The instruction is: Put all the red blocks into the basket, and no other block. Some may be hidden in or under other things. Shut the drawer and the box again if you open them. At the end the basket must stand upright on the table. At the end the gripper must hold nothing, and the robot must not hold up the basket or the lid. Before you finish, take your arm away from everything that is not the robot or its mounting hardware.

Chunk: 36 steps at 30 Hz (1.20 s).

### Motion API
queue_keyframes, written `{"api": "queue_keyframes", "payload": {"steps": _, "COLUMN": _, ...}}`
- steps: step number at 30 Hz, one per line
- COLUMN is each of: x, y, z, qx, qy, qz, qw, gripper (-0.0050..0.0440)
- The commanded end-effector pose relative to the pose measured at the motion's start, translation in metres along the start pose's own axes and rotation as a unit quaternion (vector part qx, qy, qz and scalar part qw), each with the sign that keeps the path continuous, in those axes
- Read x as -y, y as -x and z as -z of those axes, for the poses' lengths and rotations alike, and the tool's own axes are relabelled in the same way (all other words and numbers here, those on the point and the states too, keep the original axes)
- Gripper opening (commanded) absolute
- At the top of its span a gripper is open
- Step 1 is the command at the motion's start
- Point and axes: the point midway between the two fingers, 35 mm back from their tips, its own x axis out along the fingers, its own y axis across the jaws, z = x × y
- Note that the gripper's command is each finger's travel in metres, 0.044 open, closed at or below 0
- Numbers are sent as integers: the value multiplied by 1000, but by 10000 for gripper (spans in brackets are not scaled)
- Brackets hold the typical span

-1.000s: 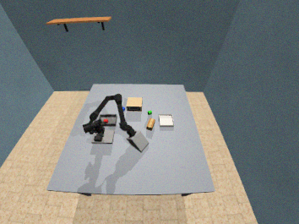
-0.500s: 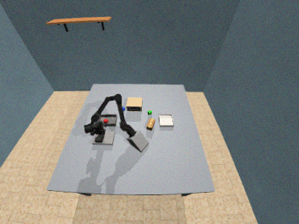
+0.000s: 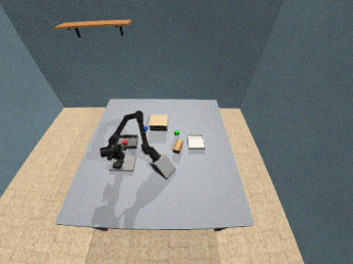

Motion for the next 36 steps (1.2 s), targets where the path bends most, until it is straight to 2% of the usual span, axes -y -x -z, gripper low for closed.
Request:
{"api": "queue_keyframes", "payload": {"steps": 1, "x": 0, "y": -2, "z": 1, "qx": -2, "qy": 3, "qz": 0, "qw": 1000, "gripper": 440}}
{"api": "queue_keyframes", "payload": {"steps": 10, "x": 0, "y": -2, "z": 1, "qx": -2, "qy": 3, "qz": 0, "qw": 1000, "gripper": 440}}
{"api": "queue_keyframes", "payload": {"steps": 14, "x": 0, "y": 25, "z": 1, "qx": -2, "qy": 3, "qz": 0, "qw": 1000, "gripper": 440}}
{"api": "queue_keyframes", "payload": {"steps": 16, "x": 0, "y": 25, "z": 1, "qx": -2, "qy": 3, "qz": 0, "qw": 1000, "gripper": 440}}
{"api": "queue_keyframes", "payload": {"steps": 29, "x": 0, "y": 110, "z": 1, "qx": -2, "qy": 3, "qz": 0, "qw": 1000, "gripper": 440}}
{"api": "queue_keyframes", "payload": {"steps": 35, "x": 0, "y": 110, "z": 1, "qx": -2, "qy": 3, "qz": 0, "qw": 1000, "gripper": 440}}
{"api": "queue_keyframes", "payload": {"steps": 36, "x": 10, "y": 110, "z": -1, "qx": -2, "qy": -30, "qz": 0, "qw": 1000, "gripper": 291}}
